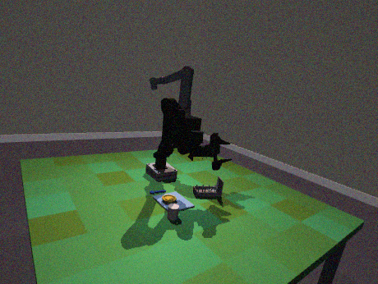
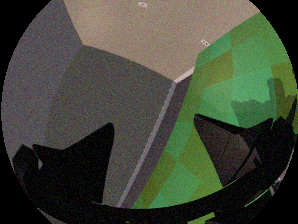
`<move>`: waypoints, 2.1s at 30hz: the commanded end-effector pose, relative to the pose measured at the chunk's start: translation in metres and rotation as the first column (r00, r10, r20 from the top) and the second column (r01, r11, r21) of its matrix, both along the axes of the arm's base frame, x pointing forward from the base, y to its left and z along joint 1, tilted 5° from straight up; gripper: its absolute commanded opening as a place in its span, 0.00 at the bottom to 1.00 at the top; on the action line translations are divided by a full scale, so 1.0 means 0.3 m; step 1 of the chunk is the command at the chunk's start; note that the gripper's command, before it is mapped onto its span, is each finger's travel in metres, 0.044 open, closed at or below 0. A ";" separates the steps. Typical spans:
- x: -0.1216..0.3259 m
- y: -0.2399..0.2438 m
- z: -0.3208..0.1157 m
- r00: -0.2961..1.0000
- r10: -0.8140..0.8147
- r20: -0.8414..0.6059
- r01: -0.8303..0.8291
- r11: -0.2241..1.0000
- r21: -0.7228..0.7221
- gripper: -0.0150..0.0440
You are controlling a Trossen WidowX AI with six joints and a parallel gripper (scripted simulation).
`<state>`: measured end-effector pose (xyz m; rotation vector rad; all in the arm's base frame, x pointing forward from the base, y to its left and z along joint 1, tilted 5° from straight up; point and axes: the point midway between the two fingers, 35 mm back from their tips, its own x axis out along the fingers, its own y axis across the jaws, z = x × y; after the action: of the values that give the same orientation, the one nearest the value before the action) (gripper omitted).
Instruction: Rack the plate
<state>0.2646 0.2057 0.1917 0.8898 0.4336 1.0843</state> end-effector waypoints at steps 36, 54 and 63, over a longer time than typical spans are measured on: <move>0.472 -0.674 -0.126 0.800 -0.597 -0.063 0.295 0.482 -0.825 0.93; 0.158 -1.012 -0.021 0.756 -0.594 -0.275 -0.193 0.199 -0.961 0.93; 0.067 -1.052 0.022 0.742 -0.575 -0.346 -0.305 0.170 -0.937 0.93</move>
<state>0.2901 -0.1071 0.1974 0.0052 1.4227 -0.0141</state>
